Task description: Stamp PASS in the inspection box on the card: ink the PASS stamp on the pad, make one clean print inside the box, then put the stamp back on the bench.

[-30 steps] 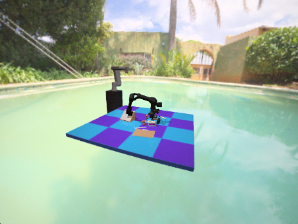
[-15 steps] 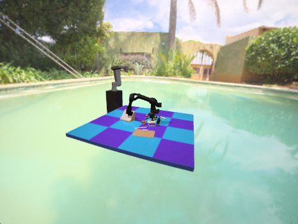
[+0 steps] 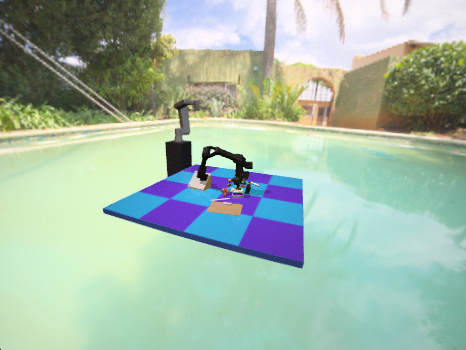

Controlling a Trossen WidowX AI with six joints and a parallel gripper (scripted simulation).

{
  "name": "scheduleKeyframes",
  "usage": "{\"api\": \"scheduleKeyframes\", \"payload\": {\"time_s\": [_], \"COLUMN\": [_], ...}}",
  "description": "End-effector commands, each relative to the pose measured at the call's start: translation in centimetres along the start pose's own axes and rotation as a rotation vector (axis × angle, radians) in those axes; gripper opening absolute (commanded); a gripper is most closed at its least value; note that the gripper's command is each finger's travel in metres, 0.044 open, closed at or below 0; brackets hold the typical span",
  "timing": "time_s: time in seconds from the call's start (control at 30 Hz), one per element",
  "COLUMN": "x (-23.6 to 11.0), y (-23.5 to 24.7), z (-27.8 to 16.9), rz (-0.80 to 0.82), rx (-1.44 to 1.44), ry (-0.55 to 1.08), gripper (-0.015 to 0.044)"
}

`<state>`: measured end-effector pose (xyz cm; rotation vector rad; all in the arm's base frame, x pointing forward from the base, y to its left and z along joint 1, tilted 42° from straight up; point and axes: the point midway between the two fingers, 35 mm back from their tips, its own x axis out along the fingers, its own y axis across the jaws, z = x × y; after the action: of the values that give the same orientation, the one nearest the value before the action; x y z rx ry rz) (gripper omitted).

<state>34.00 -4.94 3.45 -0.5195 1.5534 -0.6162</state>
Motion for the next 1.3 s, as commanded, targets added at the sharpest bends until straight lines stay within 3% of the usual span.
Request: {"api": "scheduleKeyframes", "payload": {"time_s": [0.0, 1.27], "x": [0.4, 2.9], "y": [0.0, -0.1], "z": [-0.2, -0.2], "rz": [-0.005, -0.007], "rx": [-0.006, -0.003], "ry": [0.004, 0.004], "gripper": [0.0, 0.0]}}
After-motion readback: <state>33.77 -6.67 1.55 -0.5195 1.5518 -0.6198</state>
